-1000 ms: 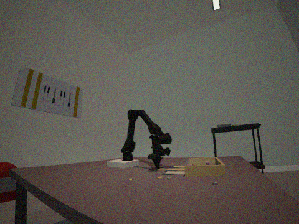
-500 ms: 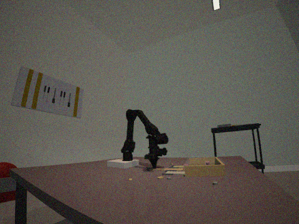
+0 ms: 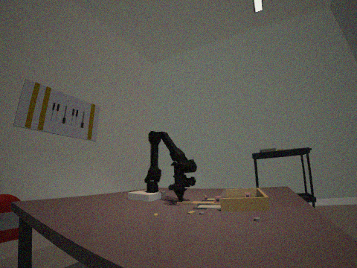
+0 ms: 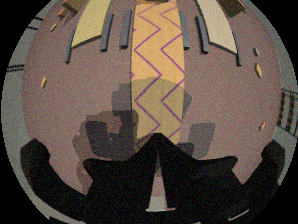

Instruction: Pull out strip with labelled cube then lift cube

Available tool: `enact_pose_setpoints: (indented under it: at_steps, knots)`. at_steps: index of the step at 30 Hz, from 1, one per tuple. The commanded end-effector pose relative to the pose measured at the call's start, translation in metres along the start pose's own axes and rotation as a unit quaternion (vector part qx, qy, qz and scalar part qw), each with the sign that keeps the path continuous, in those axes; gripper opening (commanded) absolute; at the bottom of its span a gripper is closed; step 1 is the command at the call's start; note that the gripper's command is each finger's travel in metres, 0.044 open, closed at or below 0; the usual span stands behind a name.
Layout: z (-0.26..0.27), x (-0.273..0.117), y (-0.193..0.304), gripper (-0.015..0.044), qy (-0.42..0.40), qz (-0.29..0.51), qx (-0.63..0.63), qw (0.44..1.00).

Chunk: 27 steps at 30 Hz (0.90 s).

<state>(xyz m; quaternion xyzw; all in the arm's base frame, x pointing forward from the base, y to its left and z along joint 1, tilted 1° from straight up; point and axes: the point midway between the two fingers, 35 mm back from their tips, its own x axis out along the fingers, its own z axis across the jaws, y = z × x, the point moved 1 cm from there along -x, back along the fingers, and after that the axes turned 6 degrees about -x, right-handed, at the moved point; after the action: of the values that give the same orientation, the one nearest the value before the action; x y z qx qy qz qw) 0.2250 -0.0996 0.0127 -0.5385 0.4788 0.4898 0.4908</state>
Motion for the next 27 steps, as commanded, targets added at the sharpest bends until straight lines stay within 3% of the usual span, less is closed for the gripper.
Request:
enact_pose_setpoints:
  at_steps: [1, 27]
  knots:
    - [0.004, 0.006, 0.015, 0.0000, -0.007, 0.017, 0.000, 1.000]
    - [0.005, 0.006, 0.027, 0.0000, -0.007, 0.018, 0.000, 1.000]
